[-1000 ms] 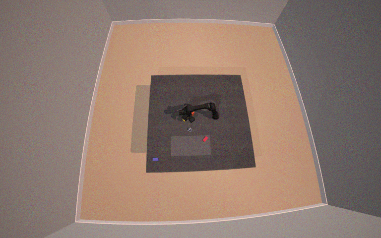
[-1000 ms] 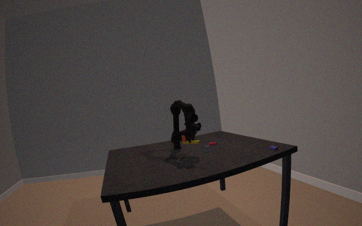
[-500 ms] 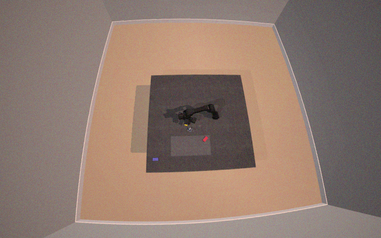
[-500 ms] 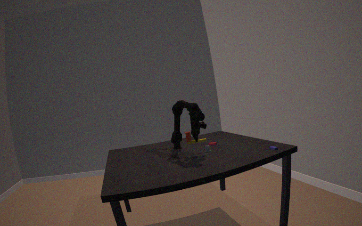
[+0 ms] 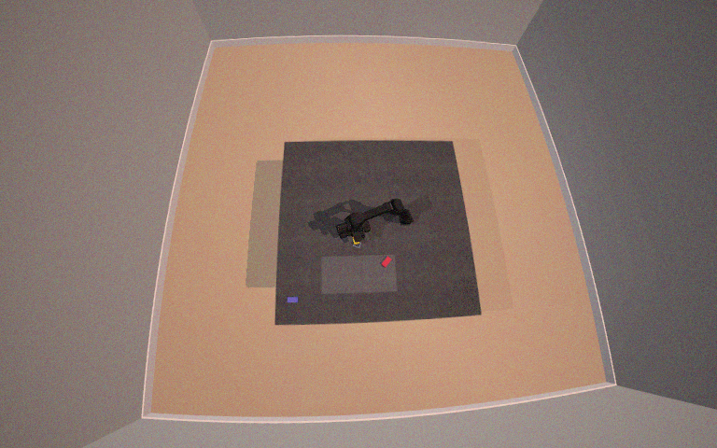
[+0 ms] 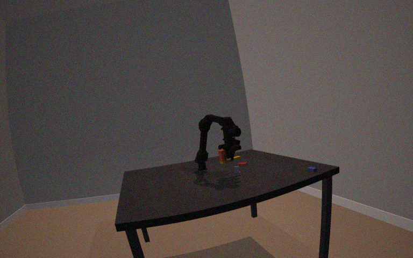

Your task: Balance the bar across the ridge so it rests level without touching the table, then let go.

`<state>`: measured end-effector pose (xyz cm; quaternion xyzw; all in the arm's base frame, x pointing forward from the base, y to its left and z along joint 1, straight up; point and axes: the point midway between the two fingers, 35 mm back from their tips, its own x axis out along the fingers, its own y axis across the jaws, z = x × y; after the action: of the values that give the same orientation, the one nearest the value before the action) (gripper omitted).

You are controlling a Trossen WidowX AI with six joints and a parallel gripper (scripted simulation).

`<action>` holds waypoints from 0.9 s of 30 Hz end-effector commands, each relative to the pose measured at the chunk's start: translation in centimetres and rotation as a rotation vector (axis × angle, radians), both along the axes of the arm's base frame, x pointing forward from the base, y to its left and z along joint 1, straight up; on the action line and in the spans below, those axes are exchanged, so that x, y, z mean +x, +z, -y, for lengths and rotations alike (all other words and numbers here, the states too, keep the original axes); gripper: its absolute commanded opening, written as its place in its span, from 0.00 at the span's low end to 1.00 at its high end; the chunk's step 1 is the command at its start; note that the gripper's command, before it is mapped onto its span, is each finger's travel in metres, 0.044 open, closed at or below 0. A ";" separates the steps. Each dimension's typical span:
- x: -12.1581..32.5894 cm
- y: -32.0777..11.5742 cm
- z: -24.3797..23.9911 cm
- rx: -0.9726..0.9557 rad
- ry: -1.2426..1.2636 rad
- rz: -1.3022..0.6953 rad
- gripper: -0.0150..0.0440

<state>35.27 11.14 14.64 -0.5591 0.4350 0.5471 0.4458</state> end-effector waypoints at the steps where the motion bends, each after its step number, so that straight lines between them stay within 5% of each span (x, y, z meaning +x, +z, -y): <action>1: -0.2 0.2 -1.4 0.004 0.163 0.006 0.25; 20: -4.1 0.1 -6.3 -0.010 0.912 0.008 0.25; 27: -4.5 -0.3 -6.1 -0.011 0.932 0.008 0.25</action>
<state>30.93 17.15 14.31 -0.6963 0.1484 0.6851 0.1541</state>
